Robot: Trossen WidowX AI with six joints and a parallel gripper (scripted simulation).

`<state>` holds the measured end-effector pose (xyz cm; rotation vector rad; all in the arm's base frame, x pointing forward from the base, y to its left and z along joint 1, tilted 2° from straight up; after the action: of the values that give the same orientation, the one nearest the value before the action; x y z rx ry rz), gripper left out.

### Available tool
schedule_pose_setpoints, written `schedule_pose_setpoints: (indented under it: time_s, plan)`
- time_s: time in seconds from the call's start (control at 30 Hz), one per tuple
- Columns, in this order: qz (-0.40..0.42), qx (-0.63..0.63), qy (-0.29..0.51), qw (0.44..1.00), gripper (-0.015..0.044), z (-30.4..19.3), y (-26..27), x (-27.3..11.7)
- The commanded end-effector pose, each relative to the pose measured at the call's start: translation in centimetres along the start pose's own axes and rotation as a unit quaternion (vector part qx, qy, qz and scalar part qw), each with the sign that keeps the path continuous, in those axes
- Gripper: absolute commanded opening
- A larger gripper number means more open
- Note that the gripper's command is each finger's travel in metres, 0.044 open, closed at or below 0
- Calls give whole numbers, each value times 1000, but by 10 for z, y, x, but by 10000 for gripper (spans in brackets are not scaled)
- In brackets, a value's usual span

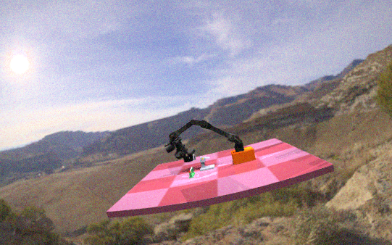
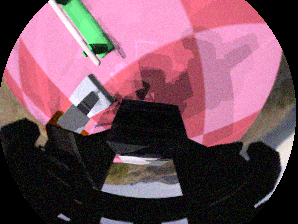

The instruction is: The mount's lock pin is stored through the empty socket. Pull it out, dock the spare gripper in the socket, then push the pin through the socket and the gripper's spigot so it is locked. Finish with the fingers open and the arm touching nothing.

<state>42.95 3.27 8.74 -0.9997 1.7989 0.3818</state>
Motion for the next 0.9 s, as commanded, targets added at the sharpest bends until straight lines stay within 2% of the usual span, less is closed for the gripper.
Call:
schedule_pose_setpoints:
  time_s: [0.0,0.57,0.87]
  plan:
    - [-13,-2,-9,1000,0,-18,-3,-29]
    - [-6,-3,-9,1000,0,-18,-2,-27]
    - [69,-69,-44,994,0,-38,5,-18]
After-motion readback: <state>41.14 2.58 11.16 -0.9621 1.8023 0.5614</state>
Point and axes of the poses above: the point midway between the two fingers, 35 mm back from their tips, its own x axis out along the fingers, its own y axis across the jaws, z = x × y, the point moved 4 cm from there along -x, back along the fingers, and after that the axes turned 14 degrees about x, right-handed, at the moved point
